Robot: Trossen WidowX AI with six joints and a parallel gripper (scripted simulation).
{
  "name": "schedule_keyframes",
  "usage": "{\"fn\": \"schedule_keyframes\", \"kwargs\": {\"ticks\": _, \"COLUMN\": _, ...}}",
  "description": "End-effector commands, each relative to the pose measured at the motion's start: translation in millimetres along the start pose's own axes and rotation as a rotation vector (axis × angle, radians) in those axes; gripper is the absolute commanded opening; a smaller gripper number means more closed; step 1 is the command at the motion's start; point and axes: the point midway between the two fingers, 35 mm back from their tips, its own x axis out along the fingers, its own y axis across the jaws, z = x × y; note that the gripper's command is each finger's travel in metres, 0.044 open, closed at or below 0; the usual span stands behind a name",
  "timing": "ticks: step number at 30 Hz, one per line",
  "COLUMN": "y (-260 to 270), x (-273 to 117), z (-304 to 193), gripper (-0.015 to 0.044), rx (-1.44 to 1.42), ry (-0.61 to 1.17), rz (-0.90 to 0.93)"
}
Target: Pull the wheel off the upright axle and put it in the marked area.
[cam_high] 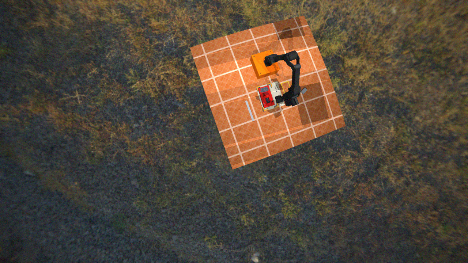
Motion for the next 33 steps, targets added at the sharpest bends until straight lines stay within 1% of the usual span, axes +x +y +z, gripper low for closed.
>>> {"fn": "schedule_keyframes", "kwargs": {"ticks": 1, "y": 0.0, "x": -1.8, "z": 0.0, "gripper": 0.0, "rx": 0.0, "ry": 0.0, "rz": 0.0}}
{"fn": "schedule_keyframes", "kwargs": {"ticks": 33, "y": 0.0, "x": -12.3, "z": 0.4, "gripper": 0.0, "rx": -0.001, "ry": -0.004, "rz": 0.0}}
